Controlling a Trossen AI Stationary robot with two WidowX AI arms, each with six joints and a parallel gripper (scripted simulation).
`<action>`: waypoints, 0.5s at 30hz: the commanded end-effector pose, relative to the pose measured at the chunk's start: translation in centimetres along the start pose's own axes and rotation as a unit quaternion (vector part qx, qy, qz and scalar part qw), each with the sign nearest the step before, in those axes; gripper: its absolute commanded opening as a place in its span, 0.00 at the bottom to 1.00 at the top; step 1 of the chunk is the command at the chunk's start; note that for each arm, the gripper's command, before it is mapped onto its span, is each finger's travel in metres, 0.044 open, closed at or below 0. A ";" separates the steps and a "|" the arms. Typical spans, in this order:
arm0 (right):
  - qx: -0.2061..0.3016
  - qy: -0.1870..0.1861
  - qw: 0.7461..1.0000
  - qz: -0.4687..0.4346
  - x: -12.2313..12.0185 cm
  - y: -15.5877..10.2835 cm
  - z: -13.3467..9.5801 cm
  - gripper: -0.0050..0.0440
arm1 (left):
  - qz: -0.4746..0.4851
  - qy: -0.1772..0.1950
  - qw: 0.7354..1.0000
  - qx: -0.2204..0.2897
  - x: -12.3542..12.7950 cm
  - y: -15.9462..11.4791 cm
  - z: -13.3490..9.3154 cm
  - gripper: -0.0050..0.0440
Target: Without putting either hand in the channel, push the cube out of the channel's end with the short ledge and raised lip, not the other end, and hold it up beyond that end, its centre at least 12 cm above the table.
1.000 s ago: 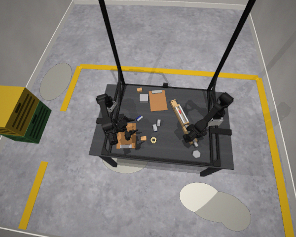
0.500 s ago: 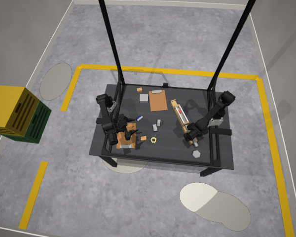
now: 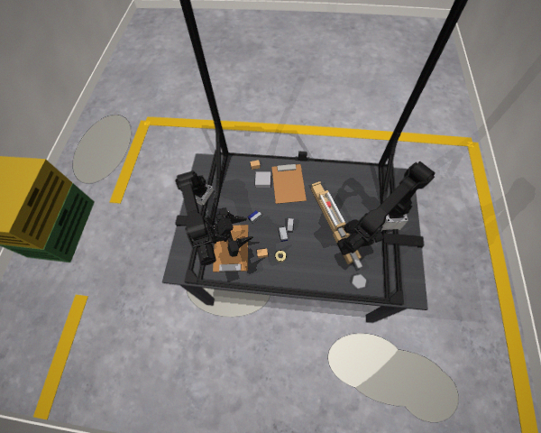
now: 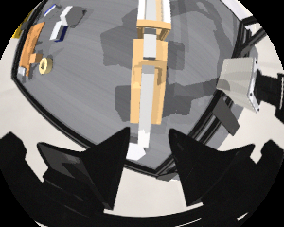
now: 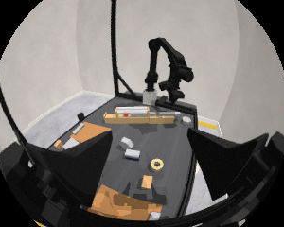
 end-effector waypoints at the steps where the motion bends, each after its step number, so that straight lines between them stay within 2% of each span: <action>1: -0.001 0.000 1.000 0.000 0.0 0.0 0.0 0.92 | -0.001 -0.001 1.000 0.000 0.0 0.0 -0.1 0.51; 4: -0.001 0.000 1.000 0.000 0.0 0.0 0.0 0.92 | 0.000 0.000 1.000 0.000 0.0 -0.5 0.0 0.51; 9: -0.001 0.000 1.000 0.000 0.0 0.0 0.0 0.92 | -0.001 -0.001 1.000 0.000 -0.5 -6.4 0.4 0.51; 15: -0.001 0.000 1.000 0.000 0.0 0.0 0.0 0.92 | -0.001 -0.001 1.000 0.000 -0.6 -6.9 1.0 0.51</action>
Point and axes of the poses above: on each arm, the point midway between the two fingers, 35 mm back from their tips, its own z axis out along the fingers, its own x axis across the jaws, y = z × x, the point moved 9 cm from there along -z, back along the fingers, and after that the axes turned 6 degrees about z, right-handed, at the moved point
